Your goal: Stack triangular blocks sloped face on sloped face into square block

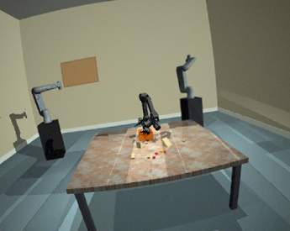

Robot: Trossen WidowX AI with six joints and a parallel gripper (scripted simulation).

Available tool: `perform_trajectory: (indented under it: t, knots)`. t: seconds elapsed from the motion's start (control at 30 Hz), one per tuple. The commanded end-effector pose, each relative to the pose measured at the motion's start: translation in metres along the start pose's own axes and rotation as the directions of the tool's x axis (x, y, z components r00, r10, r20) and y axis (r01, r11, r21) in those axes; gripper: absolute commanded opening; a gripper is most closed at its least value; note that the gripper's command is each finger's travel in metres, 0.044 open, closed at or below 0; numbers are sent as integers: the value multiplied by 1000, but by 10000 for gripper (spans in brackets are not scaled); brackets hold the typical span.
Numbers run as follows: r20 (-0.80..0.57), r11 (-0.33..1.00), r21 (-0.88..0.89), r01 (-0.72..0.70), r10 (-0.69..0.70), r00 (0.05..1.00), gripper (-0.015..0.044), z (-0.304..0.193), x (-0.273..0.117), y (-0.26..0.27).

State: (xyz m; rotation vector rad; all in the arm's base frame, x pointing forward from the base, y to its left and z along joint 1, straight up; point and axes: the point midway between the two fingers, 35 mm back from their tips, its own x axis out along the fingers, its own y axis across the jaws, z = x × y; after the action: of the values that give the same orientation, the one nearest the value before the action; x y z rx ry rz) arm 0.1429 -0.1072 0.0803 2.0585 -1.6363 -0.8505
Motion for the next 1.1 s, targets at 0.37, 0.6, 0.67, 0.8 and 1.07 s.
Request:
perform_trajectory:
  t: [0.37, 0.6, 0.67, 0.8, 1.07]
  knots:
    - [582, 504, 768, -395, -295, 758, 440, -26, -55, -106]
    - [699, 216, 684, -697, -467, 542, 440, -55, -93, -149]
    - [716, 154, 621, -769, -512, 475, 440, -65, -104, -160]
    - [731, 59, 449, -892, -598, 329, 440, -88, -129, -180]
    - [726, 14, 294, -956, -653, 213, 440, -107, -148, -193]
